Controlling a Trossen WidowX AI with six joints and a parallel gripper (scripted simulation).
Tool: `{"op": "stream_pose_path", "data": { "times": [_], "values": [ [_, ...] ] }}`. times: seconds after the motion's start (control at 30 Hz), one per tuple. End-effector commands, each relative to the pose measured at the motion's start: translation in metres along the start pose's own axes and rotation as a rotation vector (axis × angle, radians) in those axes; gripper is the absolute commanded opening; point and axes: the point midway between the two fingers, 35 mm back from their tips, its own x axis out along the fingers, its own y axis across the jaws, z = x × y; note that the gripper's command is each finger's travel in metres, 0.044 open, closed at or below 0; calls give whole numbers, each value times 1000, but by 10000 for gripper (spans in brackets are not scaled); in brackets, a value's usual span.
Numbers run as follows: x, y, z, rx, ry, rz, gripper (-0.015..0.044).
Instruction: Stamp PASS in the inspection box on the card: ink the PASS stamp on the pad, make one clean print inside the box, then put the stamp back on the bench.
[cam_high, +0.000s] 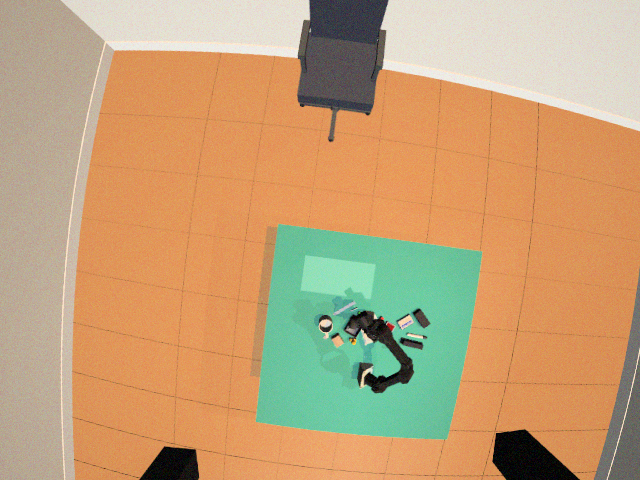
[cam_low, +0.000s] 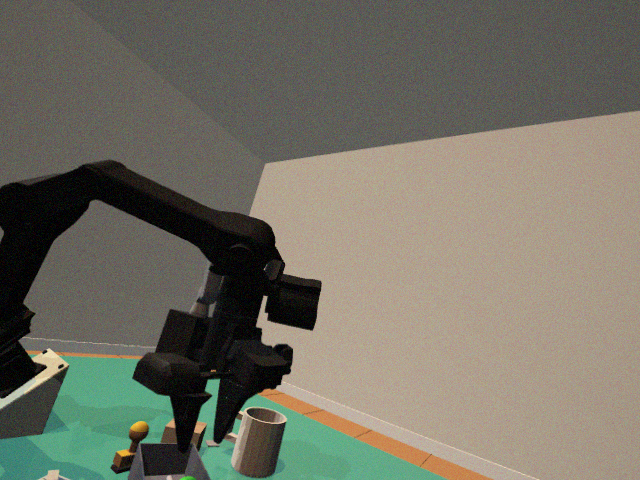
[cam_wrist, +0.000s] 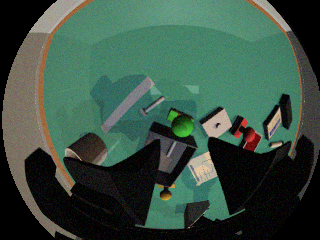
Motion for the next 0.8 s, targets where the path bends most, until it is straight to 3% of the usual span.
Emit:
{"op": "stream_pose_path", "data": {
  "times": [0.0, 0.77],
  "values": [
    [3, -1, 0, 2, 5, -20, 226],
    [40, -1, 2, 2, 4, -20, 226]
  ]
}}
